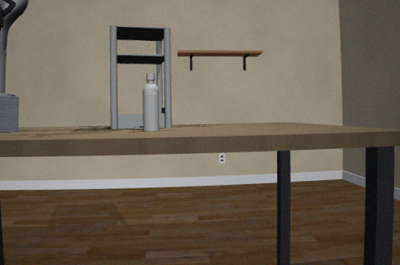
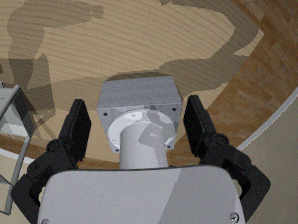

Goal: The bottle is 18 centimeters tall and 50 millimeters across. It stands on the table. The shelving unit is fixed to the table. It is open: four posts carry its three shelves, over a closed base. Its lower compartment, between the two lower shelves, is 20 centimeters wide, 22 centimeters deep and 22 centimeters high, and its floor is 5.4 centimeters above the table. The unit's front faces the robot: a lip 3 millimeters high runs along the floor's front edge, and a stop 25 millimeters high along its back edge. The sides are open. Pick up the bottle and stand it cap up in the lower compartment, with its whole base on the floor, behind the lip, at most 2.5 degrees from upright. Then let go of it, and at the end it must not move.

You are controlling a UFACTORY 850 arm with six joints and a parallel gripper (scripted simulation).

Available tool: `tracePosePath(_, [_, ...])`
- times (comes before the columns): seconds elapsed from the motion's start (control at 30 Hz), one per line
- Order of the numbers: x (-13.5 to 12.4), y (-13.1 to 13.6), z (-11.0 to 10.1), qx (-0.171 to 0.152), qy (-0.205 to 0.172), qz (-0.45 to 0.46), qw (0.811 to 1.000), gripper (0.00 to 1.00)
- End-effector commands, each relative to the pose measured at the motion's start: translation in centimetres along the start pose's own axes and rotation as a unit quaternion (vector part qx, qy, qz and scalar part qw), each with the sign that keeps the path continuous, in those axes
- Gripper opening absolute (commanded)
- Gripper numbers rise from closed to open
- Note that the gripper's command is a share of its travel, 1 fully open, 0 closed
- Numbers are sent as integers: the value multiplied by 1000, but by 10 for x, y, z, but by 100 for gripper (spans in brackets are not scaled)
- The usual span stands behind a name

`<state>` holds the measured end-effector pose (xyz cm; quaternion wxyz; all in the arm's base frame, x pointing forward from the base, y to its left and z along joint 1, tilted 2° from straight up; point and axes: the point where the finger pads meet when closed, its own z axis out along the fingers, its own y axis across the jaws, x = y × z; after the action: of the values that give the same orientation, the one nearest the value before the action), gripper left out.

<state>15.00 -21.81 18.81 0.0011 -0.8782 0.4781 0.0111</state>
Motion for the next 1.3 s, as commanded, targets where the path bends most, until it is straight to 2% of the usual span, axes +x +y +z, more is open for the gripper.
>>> tracePosePath(0.0, [1,0,0,0,1,0,1000,100])
tracePosePath(0.57, [1,0,-2,0,1,0,1000,100])
tracePosePath(0.63, [5,1,-26,0,1,0,1000,100])
tracePosePath(0.7, [6,3,-75,0,1,0,1000,100])
tracePosePath(0.77, [6,3,-75,0,1,0,1000,100])
tracePosePath(0.8, [3,4,-99,0,1,0,1000,100])
tracePosePath(0.83, [3,4,-99,0,1,0,1000,100])
tracePosePath(0.87, [0,5,-116,0,1,0,1000,100])
tracePosePath(0.9, [-2,5,-124,0,1,0,1000,100])
tracePosePath(1.27, [-1,4,-126,0,1,-2,1000,100])
